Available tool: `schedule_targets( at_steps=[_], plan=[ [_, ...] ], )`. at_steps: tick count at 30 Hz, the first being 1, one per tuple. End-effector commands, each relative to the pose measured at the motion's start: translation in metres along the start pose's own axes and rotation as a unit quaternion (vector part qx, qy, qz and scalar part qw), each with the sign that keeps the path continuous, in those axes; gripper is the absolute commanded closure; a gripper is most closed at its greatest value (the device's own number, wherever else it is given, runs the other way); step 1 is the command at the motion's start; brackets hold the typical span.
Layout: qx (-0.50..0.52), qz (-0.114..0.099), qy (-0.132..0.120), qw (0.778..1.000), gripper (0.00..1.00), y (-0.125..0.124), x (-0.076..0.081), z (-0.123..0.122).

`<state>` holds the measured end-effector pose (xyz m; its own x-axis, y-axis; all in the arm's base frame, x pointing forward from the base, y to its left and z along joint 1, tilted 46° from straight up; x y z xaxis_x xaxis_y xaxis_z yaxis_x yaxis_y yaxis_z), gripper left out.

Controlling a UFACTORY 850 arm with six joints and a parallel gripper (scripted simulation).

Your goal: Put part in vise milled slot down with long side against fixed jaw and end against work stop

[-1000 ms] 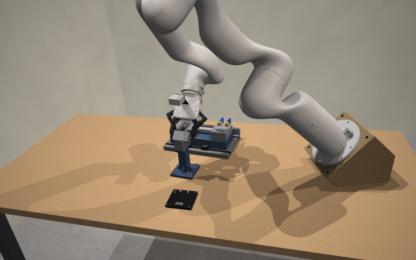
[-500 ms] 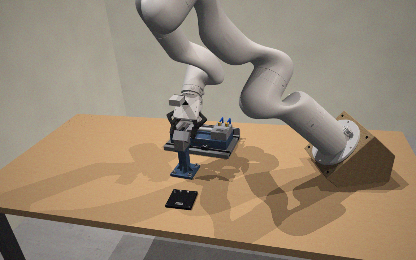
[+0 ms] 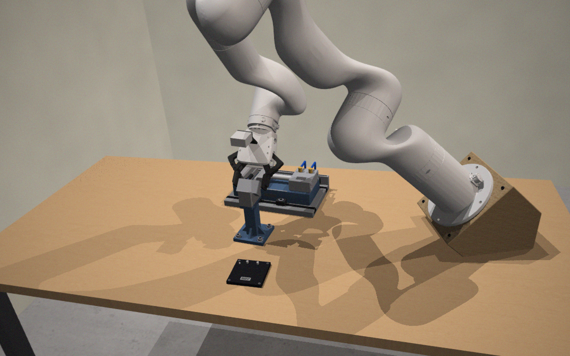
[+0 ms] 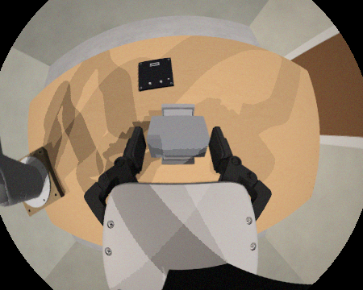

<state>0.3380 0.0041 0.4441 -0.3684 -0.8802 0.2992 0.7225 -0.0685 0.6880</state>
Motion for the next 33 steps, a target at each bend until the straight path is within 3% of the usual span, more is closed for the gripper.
schedule_targets(
  at_steps=[1,13,33],
  plan=[
    [0.0,0.001,-0.013,1.0,0.11,0.001,0.0,0.002],
    [0.0,0.003,-0.053,0.999,0.11,0.001,0.0,0.009],
    [0.0,0.011,-0.154,0.988,0.11,0.002,-0.004,0.025]
  ],
)
Point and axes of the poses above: the point where the finger pads meet when closed, its own x axis back along the fingers, its own y axis across the jaws, z = x × y, the point moved 7 cm from there along x, back along the fingers, and after that the axes turned 4 degrees about x, right-handed, at the moved point
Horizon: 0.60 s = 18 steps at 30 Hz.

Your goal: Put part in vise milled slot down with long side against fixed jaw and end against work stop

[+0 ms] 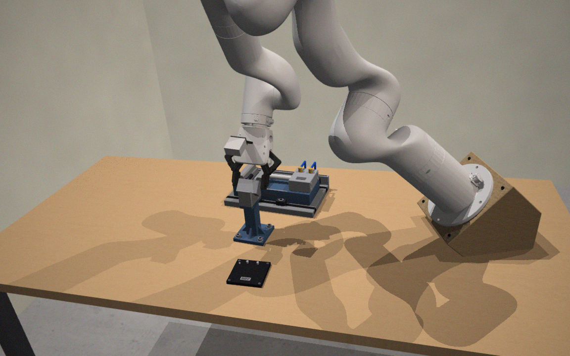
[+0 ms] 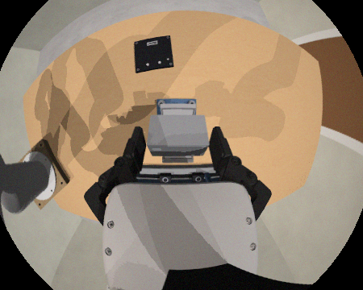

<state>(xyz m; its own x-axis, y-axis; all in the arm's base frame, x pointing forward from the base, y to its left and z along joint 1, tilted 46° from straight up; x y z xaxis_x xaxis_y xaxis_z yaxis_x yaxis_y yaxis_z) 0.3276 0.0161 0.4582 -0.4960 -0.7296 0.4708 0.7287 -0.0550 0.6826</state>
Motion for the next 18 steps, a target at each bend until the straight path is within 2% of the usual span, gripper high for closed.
schedule_targets(
  at_steps=[1,12,14,18],
  plan=[
    [0.0,0.003,-0.031,1.0,0.11,0.001,0.0,0.005],
    [0.0,0.009,-0.106,0.994,0.11,0.001,-0.002,0.017],
    [0.0,0.009,-0.106,0.994,0.11,0.001,-0.002,0.017],
    [0.0,0.011,-0.134,0.991,0.11,0.002,-0.003,0.022]
  ],
)
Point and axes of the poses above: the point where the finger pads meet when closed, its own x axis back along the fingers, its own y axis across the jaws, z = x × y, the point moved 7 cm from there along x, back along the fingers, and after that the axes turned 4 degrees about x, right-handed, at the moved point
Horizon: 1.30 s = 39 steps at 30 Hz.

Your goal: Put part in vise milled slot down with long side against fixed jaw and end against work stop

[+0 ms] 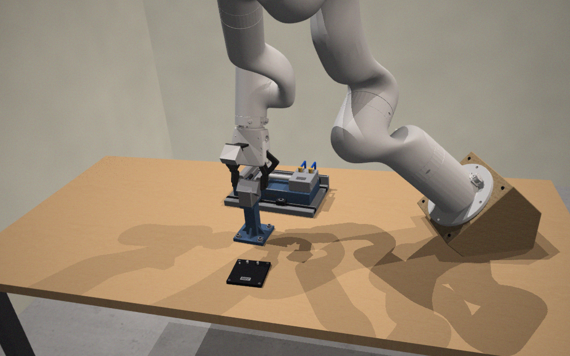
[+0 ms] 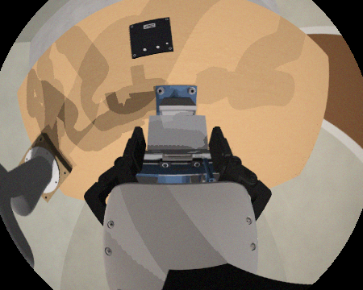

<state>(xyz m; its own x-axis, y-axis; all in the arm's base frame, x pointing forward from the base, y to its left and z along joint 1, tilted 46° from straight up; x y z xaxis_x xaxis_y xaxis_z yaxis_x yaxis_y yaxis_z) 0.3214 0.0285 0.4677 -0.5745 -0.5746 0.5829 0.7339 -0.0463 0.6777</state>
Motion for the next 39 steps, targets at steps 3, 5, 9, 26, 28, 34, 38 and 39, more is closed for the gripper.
schedule_targets(
  at_steps=[3,5,9,26,28,34,38,39],
  plan=[
    [-0.001,0.007,-0.05,0.999,0.11,0.001,-0.001,0.008],
    [0.0,0.007,-0.063,0.998,0.11,0.001,-0.001,0.01],
    [0.0,0.009,-0.085,0.996,0.11,0.001,-0.002,0.014],
    [-0.001,0.015,-0.149,0.989,0.11,0.002,-0.004,0.024],
    [0.0,0.015,-0.155,0.988,0.11,0.002,-0.004,0.025],
    [-0.001,0.016,-0.168,0.986,0.11,0.002,-0.005,0.027],
    [0.0,0.016,-0.179,0.984,0.11,0.002,-0.006,0.029],
    [0.0,0.016,-0.182,0.983,0.11,0.002,-0.006,0.029]
  ],
)
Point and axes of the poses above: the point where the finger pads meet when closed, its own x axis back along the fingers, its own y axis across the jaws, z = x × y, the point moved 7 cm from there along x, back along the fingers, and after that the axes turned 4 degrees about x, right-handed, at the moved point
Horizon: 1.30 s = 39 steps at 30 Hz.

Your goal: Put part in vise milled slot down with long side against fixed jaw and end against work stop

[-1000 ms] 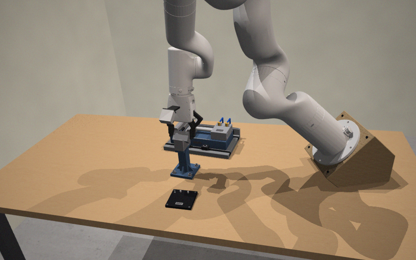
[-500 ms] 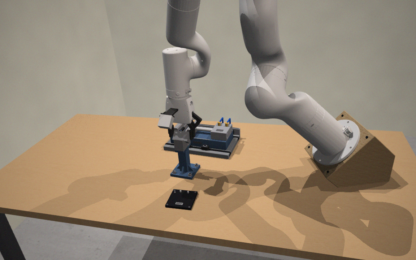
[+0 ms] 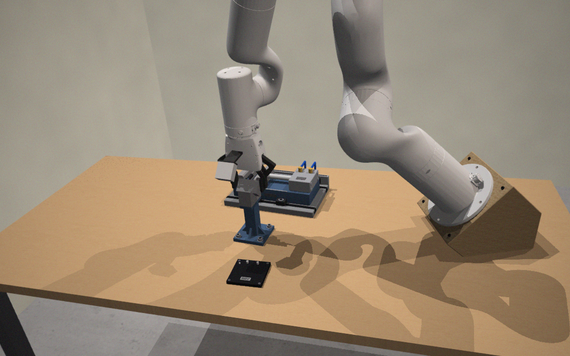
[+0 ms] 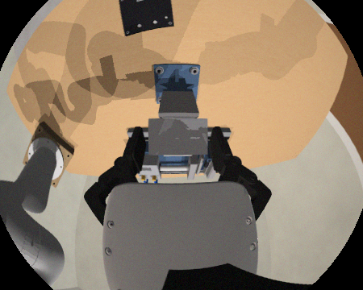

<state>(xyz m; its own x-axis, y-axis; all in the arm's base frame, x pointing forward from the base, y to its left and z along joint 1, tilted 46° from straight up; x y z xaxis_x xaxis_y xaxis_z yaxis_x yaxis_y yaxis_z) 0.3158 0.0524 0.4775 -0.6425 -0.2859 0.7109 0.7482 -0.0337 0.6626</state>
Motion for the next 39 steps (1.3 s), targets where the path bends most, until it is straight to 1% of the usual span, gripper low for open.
schedule_targets(
  at_steps=[1,6,8,23,25,39],
  plan=[
    [-0.001,0.004,-0.024,1.0,0.11,0.001,0.0,0.004],
    [-0.001,0.006,-0.037,0.999,0.11,0.001,0.0,0.006],
    [-0.001,0.006,-0.037,0.999,0.11,0.001,0.0,0.006],
    [-0.001,0.007,-0.073,0.997,0.11,0.002,0.0,0.012],
    [-0.001,0.007,-0.073,0.997,0.11,0.002,0.0,0.012],
    [-0.001,0.011,-0.108,0.994,0.11,0.002,-0.002,0.018]
  ],
)
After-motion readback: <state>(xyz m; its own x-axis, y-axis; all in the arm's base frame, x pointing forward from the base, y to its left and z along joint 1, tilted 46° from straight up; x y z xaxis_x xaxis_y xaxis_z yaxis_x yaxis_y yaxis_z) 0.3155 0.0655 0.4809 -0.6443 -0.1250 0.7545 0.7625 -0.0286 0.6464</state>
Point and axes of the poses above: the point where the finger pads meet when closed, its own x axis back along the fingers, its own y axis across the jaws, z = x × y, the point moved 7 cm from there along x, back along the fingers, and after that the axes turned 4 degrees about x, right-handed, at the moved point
